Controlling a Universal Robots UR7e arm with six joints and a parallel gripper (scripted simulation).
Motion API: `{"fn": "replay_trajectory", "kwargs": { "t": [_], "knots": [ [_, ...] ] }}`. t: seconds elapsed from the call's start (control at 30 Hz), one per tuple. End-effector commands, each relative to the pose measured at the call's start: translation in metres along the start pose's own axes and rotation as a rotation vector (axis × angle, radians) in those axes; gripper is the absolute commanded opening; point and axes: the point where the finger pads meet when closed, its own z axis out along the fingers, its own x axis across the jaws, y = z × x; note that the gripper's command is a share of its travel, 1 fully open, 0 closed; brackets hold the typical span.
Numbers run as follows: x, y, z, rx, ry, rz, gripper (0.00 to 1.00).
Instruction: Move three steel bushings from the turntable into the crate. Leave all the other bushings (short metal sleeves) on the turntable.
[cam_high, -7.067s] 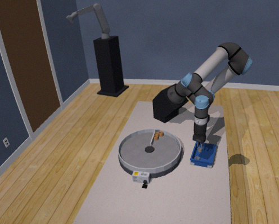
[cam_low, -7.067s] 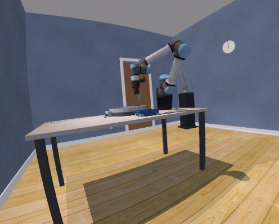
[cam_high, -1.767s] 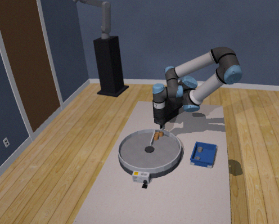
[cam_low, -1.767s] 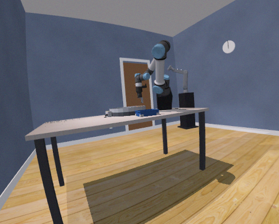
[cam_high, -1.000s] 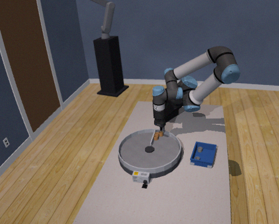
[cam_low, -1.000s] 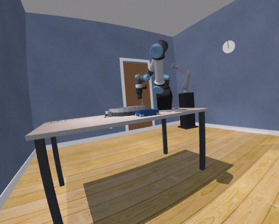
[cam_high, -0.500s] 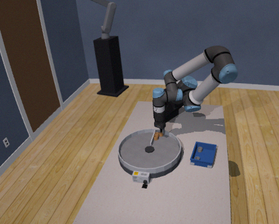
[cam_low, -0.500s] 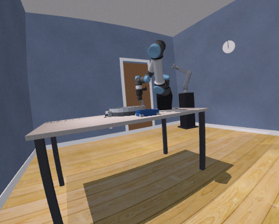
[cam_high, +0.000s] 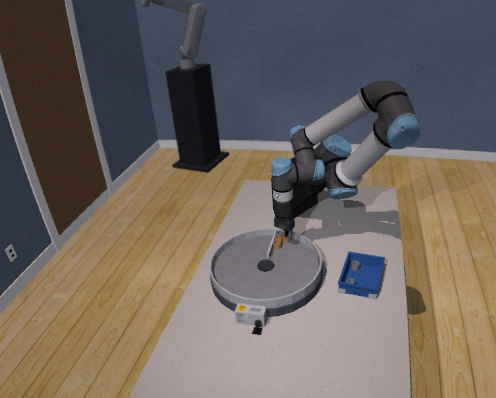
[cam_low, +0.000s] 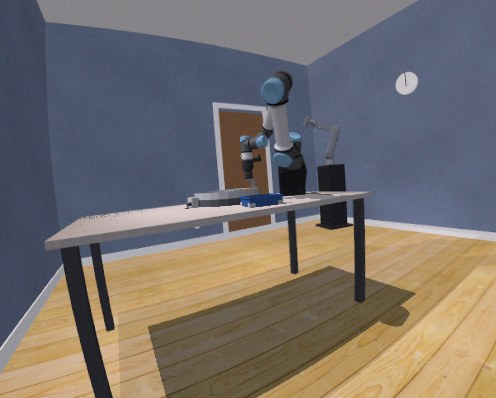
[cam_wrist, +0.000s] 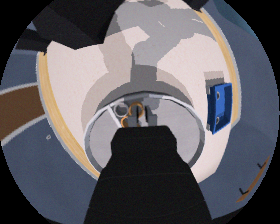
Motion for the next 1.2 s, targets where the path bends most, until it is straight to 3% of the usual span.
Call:
{"fn": "replay_trajectory", "kwargs": {
  "t": [0.0, 1.17],
  "knots": [
    [0.0, 0.0, 0.0, -0.001, -0.001, 0.0, 0.4],
    [0.0, 0.0, 0.014, -0.001, -0.001, 0.0, 0.4]
  ]
}}
